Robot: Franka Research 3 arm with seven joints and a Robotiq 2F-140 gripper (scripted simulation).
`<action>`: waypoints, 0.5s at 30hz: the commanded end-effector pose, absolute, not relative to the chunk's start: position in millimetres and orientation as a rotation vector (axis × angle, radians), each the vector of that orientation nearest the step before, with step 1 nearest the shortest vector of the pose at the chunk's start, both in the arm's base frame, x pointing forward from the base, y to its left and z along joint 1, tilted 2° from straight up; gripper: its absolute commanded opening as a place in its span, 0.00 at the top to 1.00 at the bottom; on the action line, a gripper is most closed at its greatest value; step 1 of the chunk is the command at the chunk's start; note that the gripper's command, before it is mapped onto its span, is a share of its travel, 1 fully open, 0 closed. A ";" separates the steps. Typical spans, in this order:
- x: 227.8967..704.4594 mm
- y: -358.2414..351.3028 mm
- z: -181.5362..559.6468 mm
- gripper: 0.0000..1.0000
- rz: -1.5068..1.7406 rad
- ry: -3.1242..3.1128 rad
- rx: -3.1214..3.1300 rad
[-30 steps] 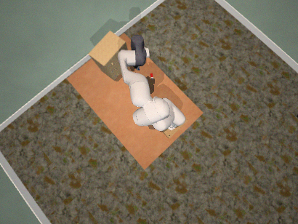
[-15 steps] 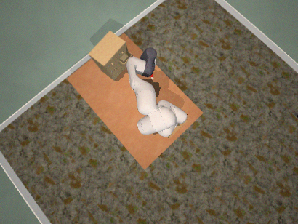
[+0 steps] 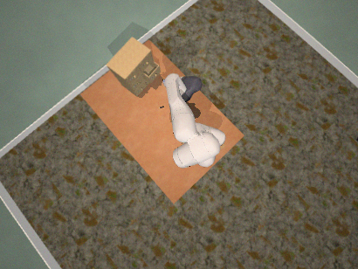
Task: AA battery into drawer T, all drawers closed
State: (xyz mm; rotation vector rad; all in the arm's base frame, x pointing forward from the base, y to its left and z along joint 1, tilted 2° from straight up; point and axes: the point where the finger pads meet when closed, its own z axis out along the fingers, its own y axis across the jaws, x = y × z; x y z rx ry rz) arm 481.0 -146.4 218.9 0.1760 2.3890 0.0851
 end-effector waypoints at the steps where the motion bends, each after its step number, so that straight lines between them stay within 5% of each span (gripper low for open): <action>1: 485.9 -152.3 224.1 0.94 -0.006 2.202 -0.066; 15: 480.9 -152.7 220.3 0.94 0.006 1.957 -0.053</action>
